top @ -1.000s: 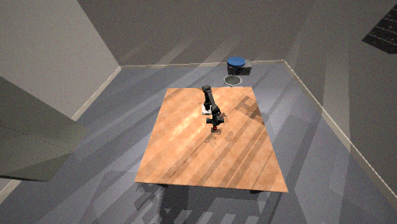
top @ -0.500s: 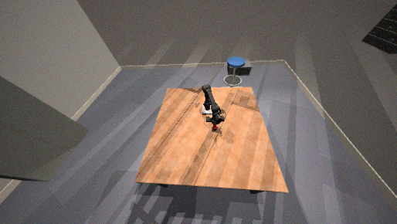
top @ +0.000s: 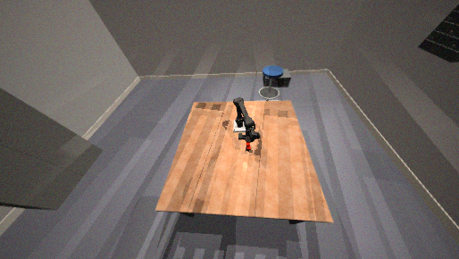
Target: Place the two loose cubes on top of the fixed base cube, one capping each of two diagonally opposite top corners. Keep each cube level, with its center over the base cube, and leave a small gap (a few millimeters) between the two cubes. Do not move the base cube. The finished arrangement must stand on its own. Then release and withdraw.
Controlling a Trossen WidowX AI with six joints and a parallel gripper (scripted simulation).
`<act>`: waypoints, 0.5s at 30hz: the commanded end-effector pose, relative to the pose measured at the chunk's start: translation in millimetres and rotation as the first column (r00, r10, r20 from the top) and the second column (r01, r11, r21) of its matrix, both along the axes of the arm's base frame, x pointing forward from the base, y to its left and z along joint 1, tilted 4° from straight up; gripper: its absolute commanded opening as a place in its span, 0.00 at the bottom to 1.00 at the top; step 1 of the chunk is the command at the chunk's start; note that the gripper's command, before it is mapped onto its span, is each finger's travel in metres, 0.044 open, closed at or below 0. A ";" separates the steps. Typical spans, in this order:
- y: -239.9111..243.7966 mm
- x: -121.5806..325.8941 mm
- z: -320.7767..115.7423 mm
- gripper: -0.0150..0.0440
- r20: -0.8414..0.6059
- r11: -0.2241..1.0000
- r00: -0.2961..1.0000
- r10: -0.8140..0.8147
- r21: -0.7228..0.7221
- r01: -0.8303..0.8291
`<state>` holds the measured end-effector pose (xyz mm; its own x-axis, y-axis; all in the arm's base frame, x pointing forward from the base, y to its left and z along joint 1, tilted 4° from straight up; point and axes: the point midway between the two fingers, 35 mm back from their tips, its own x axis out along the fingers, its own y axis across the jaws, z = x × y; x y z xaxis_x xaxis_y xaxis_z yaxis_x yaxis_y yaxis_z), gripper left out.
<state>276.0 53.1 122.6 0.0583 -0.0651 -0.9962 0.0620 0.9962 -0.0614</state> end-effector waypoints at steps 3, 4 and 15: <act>0.3 -0.4 5.6 0.74 0.000 1.000 1.000 -0.001 0.000 0.001; 0.4 -0.4 7.1 0.78 0.000 1.000 1.000 0.000 0.000 0.000; 52.4 0.3 7.5 0.93 -0.001 1.000 1.000 0.002 0.006 -0.002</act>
